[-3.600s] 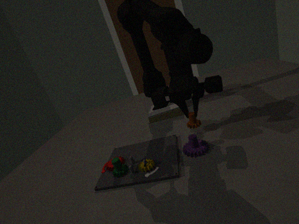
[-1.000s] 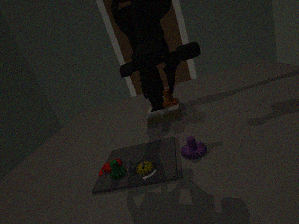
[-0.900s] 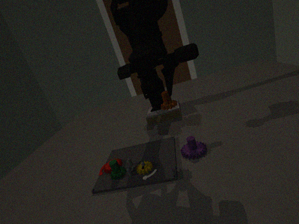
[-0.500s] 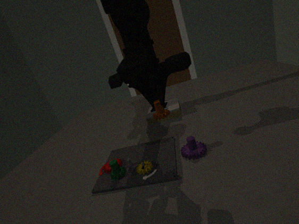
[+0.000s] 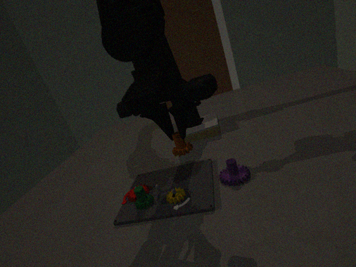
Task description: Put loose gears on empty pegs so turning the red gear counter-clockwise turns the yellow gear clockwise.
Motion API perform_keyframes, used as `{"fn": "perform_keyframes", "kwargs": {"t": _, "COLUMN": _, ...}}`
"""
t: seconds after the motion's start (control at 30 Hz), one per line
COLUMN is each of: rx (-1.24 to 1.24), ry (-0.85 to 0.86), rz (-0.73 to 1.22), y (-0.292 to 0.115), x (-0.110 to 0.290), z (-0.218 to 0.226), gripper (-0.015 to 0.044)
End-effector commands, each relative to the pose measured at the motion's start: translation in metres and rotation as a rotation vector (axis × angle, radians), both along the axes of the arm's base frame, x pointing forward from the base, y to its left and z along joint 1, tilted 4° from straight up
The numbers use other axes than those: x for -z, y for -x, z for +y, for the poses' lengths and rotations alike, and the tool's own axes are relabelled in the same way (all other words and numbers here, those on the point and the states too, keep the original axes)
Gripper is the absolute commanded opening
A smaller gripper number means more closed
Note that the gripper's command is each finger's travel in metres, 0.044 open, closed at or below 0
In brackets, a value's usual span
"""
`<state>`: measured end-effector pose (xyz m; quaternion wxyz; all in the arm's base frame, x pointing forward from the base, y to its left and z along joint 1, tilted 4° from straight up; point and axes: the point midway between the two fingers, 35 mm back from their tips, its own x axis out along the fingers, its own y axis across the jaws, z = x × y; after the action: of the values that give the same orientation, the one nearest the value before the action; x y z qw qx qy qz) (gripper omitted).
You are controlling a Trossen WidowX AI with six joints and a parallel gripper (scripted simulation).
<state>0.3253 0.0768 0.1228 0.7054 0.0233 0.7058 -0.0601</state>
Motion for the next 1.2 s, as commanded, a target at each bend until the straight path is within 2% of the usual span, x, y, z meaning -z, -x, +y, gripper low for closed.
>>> {"fn": "perform_keyframes", "kwargs": {"t": 0.0, "rx": -0.005, "ry": 0.003, "rz": -0.007, "y": -0.010, "x": 0.003, "z": -0.009, "gripper": 0.0000}}
{"fn": "perform_keyframes", "kwargs": {"t": 0.8, "rx": -0.021, "ry": 0.014, "rz": -0.008, "y": -0.050, "x": 0.031, "z": -0.068, "gripper": 0.0000}}
{"fn": "perform_keyframes", "kwargs": {"t": 1.17, "rx": 0.063, "ry": 0.014, "rz": -0.013, "y": -0.052, "x": 0.031, "z": -0.070, "gripper": 0.0000}}
